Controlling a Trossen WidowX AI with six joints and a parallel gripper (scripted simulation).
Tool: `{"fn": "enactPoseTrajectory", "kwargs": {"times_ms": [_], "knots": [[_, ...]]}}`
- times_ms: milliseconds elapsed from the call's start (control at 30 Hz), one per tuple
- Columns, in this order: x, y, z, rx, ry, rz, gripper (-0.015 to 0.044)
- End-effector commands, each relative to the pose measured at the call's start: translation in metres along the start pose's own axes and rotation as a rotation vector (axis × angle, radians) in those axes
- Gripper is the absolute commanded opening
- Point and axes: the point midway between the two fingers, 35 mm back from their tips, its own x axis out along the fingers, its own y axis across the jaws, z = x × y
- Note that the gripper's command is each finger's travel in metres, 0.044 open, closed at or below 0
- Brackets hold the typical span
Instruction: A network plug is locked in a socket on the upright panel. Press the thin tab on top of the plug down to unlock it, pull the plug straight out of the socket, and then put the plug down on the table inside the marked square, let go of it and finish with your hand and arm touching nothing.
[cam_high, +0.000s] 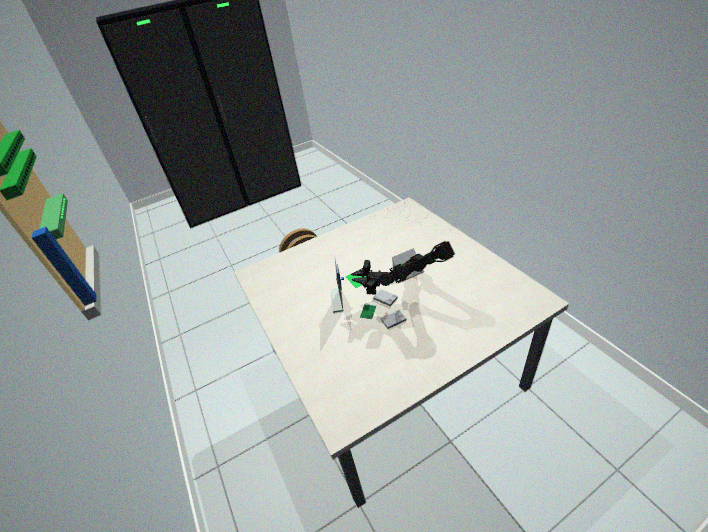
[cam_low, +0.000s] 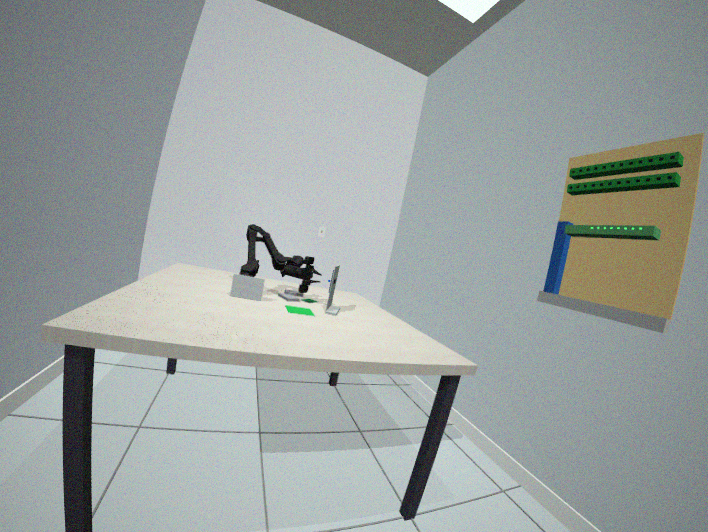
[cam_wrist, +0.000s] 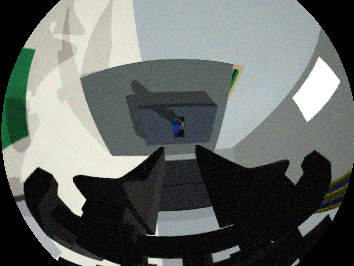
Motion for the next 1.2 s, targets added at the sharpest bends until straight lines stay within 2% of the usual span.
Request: {"fn": "enactPoseTrajectory", "kwargs": {"times_ms": [0,1167], "knots": [[0.005,0.000,0.002,-0.003,-0.003,0.002,0.0156],[0.045,0.001,0.012,-0.003,-0.004,0.001,0.0156]]}}
